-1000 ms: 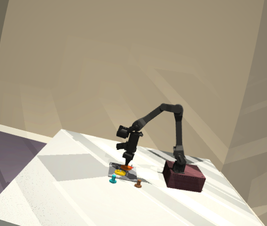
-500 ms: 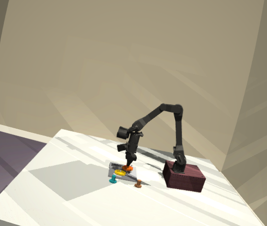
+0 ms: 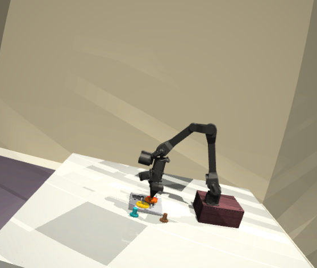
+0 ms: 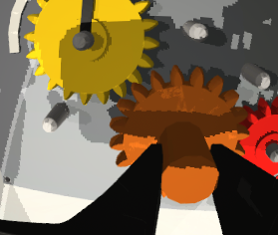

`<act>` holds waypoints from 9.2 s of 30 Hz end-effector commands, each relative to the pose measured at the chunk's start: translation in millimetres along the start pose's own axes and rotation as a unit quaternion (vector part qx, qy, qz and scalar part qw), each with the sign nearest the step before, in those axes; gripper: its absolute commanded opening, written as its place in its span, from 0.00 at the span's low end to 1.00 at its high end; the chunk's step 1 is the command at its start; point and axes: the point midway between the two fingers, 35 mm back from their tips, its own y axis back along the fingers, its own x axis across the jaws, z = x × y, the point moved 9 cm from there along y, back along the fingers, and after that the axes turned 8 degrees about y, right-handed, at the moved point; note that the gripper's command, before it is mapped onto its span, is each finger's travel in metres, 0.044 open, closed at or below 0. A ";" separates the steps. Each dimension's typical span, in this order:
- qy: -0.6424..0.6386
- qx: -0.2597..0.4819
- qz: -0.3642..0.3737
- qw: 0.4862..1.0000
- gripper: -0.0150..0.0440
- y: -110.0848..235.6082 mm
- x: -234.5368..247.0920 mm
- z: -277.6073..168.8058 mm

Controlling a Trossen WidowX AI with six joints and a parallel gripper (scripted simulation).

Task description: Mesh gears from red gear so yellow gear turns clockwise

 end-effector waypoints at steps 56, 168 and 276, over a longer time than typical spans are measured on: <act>-0.093 0.002 0.001 0.996 0.25 -0.6 0.7 -1.9; -0.058 0.005 0.001 0.998 0.98 83.7 2.5 -5.2; -0.059 0.006 0.018 0.998 1.00 131.5 313.8 -17.2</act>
